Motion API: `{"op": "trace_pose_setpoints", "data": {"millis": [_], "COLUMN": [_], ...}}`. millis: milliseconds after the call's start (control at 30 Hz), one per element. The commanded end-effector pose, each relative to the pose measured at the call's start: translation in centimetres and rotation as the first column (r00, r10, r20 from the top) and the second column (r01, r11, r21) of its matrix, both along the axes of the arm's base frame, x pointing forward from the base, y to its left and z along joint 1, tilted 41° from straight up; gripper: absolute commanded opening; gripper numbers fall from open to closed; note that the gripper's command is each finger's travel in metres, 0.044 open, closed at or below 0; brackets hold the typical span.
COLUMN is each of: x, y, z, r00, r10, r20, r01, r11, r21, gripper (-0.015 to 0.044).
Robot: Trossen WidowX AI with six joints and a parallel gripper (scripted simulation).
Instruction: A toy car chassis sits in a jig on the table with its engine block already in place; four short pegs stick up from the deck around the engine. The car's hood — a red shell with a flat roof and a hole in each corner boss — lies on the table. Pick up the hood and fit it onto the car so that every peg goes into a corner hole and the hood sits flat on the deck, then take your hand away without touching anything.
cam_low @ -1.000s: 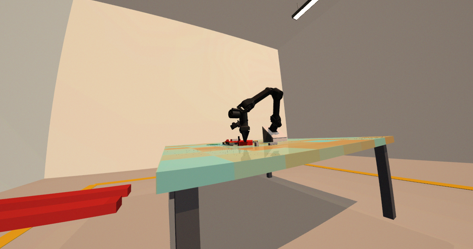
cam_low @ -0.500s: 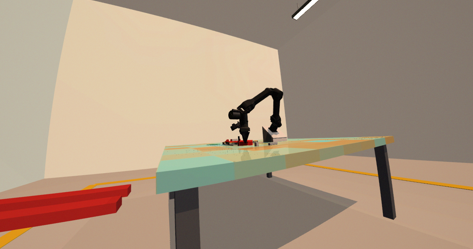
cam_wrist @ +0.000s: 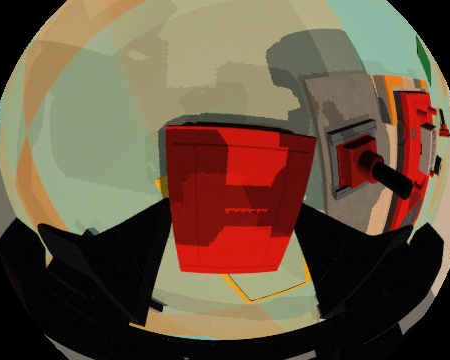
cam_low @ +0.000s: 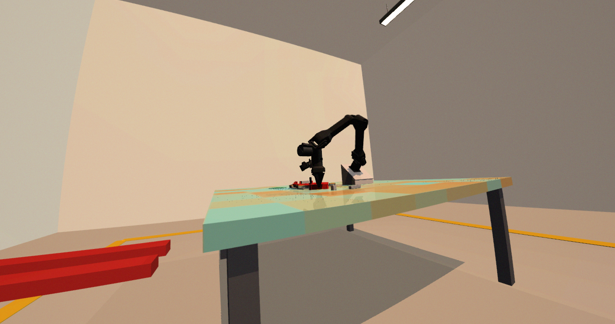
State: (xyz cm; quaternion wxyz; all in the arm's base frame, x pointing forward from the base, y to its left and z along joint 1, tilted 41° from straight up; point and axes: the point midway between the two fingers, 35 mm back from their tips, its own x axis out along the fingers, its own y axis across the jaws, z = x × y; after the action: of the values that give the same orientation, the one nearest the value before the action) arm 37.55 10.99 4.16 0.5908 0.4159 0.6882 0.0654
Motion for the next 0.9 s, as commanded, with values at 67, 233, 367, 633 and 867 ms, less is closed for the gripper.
{"op": "trace_pose_setpoints", "data": {"millis": [67,233,367,633,867], "x": [0.0,0.0,0.0,-0.1,-0.2], "y": [0.0,0.0,-0.1,-1.2,-2.7], "z": [0.0,0.0,0.2,1.3,3.1], "r00": [1.000,1.000,1.000,1.000,1.000], "r10": [0.000,0.000,0.000,0.000,0.000], "r20": [0.000,0.000,0.000,0.000,0.000], "r01": [0.000,0.000,0.000,0.000,0.000], "r11": [1.000,1.000,1.000,1.000,1.000], "r21": [0.000,0.000,0.000,0.000,-0.001], "gripper": [0.0308,0.0275,0.0170,0.0000,0.0000]}}
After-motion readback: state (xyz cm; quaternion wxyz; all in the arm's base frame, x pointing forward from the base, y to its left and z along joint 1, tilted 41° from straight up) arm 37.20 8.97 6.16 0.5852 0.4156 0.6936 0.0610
